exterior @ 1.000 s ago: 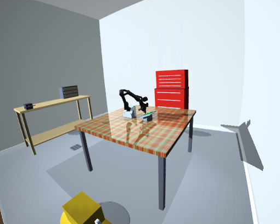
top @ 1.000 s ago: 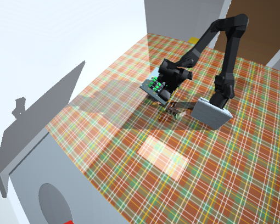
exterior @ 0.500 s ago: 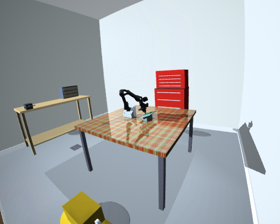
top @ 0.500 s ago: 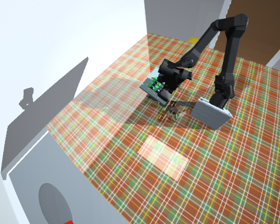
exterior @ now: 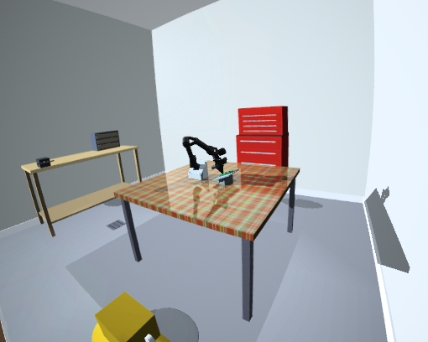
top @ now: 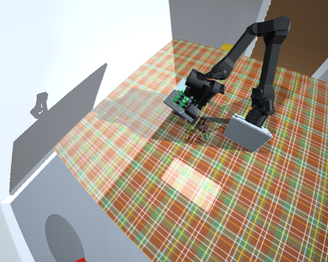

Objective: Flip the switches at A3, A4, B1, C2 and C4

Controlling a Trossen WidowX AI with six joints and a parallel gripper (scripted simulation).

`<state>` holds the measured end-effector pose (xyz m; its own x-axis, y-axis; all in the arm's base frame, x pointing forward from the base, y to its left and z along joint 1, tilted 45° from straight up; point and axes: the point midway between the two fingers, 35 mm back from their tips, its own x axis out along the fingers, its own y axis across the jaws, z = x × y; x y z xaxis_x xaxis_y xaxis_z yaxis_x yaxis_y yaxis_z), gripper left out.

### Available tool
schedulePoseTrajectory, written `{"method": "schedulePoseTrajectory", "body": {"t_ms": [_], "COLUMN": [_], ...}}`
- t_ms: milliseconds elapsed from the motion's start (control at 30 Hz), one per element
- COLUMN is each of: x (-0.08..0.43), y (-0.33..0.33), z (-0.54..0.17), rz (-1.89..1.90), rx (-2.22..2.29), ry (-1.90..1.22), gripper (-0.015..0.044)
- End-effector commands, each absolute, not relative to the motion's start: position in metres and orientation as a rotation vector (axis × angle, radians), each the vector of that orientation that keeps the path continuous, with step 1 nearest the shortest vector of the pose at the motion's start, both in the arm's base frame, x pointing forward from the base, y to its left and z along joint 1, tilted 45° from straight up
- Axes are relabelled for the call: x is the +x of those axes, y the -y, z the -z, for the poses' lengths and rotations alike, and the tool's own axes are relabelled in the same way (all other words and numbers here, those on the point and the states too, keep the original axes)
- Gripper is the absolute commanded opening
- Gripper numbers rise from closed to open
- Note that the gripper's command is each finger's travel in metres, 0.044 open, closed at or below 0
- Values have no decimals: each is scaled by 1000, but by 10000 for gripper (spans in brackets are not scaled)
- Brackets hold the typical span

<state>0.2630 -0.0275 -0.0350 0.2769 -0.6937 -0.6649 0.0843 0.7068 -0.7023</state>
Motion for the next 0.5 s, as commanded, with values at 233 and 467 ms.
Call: {"method": "schedulePoseTrajectory", "body": {"t_ms": [233,467], "x": [262,263], "y": [30,30], "z": [36,37], "rz": [569,569], "rx": [-624,-624], "ry": [-1187,-1187], "gripper": [0,0]}}
